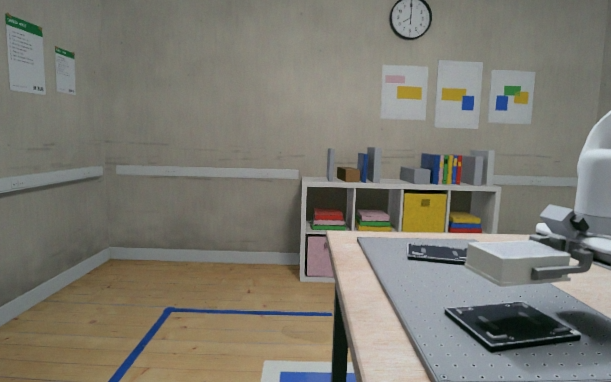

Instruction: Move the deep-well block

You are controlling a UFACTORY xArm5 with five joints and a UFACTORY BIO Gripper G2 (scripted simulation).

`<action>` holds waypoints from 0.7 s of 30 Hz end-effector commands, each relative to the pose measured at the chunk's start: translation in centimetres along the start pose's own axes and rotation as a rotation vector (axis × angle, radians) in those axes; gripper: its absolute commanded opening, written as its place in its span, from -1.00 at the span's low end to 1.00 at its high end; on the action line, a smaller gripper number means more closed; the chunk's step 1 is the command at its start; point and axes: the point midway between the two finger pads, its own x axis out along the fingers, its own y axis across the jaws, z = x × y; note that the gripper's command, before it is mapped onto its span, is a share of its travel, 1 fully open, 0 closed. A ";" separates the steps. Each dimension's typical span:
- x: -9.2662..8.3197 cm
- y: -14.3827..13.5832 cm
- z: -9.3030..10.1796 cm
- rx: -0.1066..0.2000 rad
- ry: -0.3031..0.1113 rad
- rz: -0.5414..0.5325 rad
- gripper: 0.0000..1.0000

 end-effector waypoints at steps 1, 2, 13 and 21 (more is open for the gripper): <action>0.1 0.0 0.2 0.003 -0.004 0.000 -1.00; 0.1 0.0 0.2 0.003 -0.004 0.000 -1.00; 0.1 0.0 -0.9 0.003 -0.004 0.000 -1.00; 0.1 0.0 -1.9 0.003 -0.004 0.000 -1.00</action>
